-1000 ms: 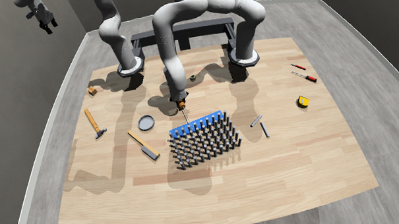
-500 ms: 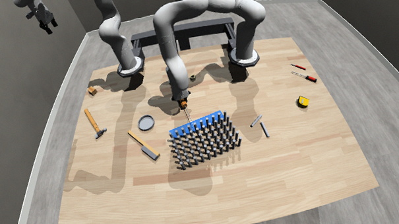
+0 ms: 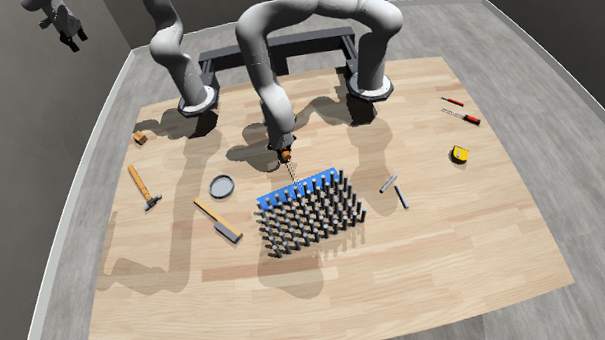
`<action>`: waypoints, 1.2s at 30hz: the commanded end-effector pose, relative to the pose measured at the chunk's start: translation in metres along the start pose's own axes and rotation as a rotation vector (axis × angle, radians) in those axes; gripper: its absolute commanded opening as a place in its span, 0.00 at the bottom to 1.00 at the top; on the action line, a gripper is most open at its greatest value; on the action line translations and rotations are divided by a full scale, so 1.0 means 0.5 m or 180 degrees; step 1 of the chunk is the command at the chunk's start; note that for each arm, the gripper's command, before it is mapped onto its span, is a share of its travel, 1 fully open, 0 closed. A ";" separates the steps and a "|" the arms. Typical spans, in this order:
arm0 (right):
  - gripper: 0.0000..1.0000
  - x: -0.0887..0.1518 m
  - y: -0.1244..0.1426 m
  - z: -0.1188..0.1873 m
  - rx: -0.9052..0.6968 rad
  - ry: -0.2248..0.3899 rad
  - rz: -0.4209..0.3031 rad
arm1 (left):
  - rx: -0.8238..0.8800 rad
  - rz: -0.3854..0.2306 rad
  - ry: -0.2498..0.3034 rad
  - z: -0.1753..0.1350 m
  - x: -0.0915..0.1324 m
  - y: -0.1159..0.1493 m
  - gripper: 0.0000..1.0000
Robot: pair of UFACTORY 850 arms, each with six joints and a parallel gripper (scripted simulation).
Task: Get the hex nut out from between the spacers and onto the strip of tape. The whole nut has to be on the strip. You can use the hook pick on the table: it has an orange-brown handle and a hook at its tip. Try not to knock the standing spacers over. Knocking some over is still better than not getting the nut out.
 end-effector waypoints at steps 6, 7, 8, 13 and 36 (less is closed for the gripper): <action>1.00 0.002 -0.001 0.000 0.0000 0.0001 0.0007 | 0.0000 0.0004 -0.0009 0.010 0.001 0.002 0.00; 1.00 0.002 -0.001 0.000 0.0000 0.0001 0.0007 | 0.0000 0.0005 -0.0009 0.011 0.001 0.003 0.00; 1.00 0.002 -0.001 0.000 0.0000 0.0001 0.0007 | 0.0000 0.0006 -0.0009 0.012 0.001 0.003 0.00; 1.00 0.002 -0.001 0.000 0.0000 0.0001 0.0007 | 0.0000 0.0011 -0.0009 0.017 0.000 0.004 0.00; 1.00 0.002 -0.001 0.000 0.0000 0.0001 0.0007 | 0.0000 0.0015 -0.0010 0.021 0.000 0.004 0.00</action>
Point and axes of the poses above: on each arm, the point where the finger pads meet when closed, its own x axis back along the fingers, its own z axis across the jaws, y = z × x, the point moved 6 cm from there along x, back along the fingers, and after that the axes turned 10 degrees about x, right-handed, at the moved point
